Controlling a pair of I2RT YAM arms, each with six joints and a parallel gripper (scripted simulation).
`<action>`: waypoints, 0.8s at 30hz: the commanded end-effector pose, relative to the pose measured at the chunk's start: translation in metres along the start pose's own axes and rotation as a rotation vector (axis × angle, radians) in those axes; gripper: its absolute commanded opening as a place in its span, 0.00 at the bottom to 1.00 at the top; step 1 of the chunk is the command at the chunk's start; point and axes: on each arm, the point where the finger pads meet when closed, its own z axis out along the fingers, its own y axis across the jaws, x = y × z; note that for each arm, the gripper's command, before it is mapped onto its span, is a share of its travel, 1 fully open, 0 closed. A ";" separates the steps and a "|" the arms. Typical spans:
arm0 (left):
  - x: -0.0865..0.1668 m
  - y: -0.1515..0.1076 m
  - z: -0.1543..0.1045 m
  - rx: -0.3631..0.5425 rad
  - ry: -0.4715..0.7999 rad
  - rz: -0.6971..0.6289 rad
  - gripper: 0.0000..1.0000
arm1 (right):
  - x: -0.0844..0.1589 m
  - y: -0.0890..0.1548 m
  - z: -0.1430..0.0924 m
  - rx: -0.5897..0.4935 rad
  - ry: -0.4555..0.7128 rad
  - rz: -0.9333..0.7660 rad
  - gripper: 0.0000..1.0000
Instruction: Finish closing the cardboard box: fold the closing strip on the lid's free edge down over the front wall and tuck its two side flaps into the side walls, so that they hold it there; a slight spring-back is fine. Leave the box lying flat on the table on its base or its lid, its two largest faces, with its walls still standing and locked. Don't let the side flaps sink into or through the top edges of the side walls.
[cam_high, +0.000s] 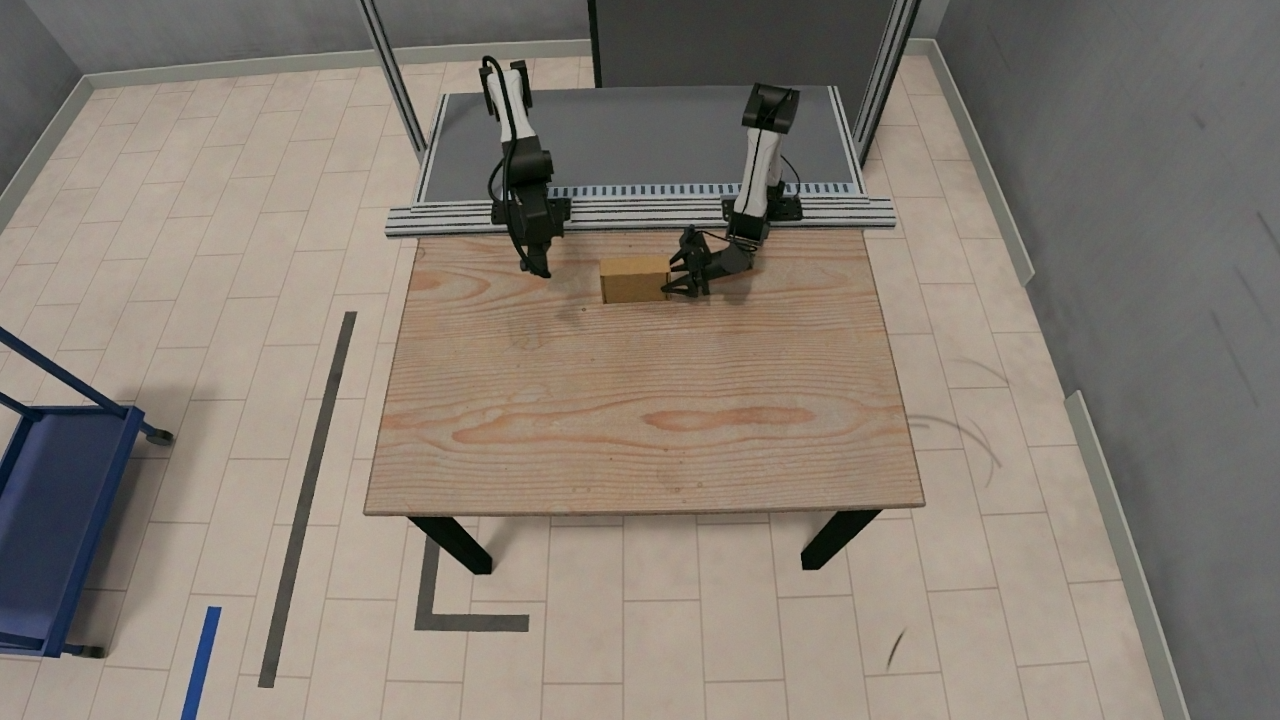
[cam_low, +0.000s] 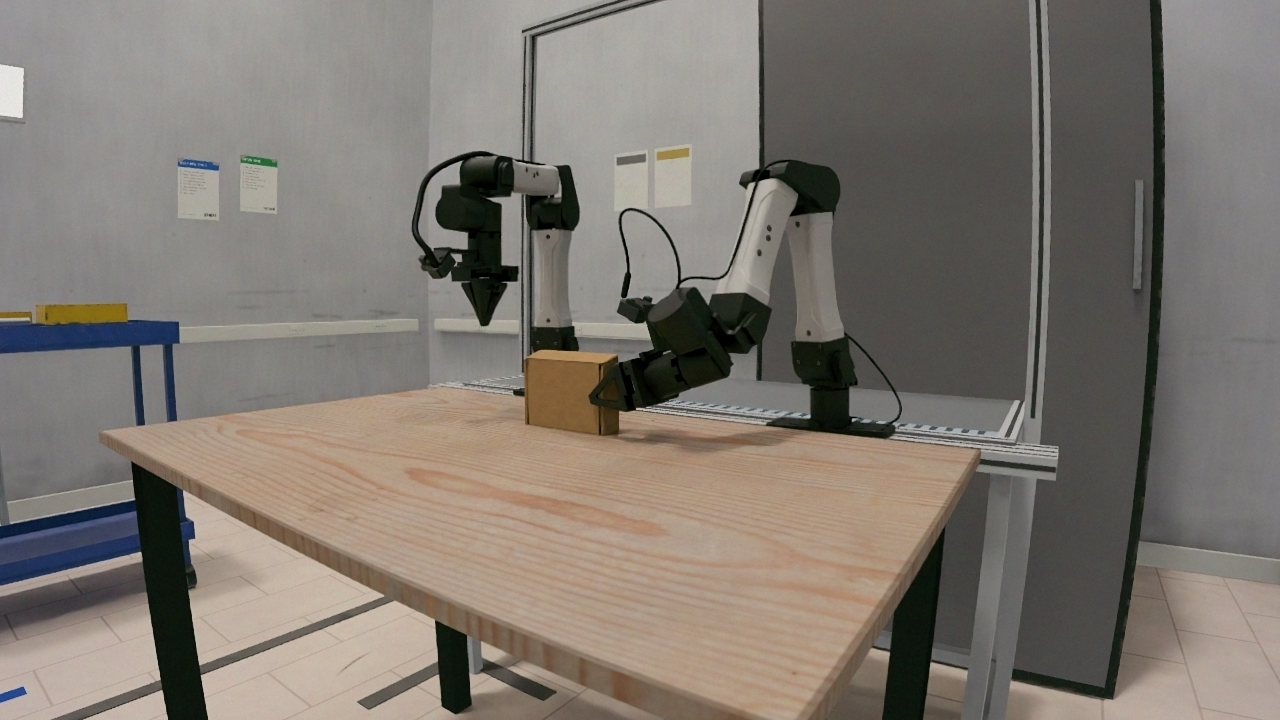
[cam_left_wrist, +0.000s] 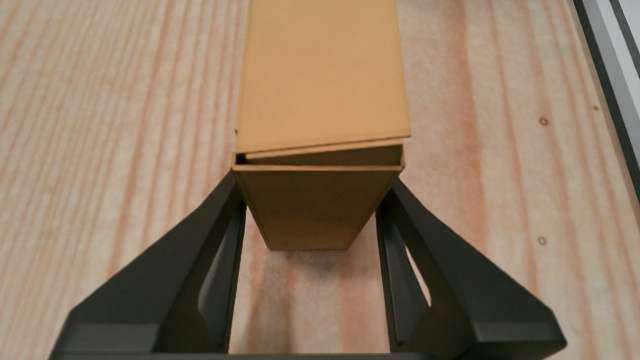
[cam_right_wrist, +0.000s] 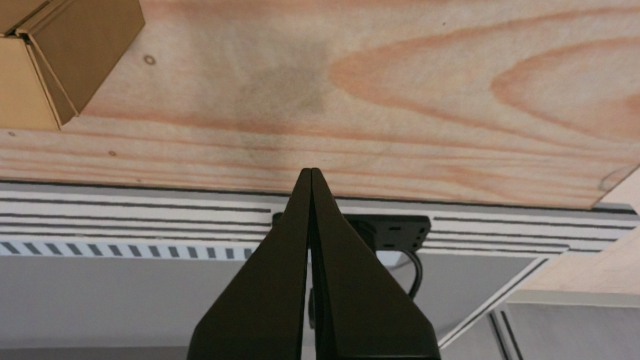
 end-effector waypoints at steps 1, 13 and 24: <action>-0.003 0.002 -0.001 -0.005 -0.005 0.008 0.57 | -0.001 -0.001 -0.002 -0.002 -0.007 -0.004 0.01; -0.003 0.002 -0.001 -0.005 -0.005 0.008 0.64 | -0.001 -0.001 -0.002 -0.002 -0.007 -0.004 0.01; -0.003 0.002 -0.001 -0.005 -0.005 0.008 0.72 | -0.001 -0.001 -0.002 -0.002 -0.007 -0.004 0.01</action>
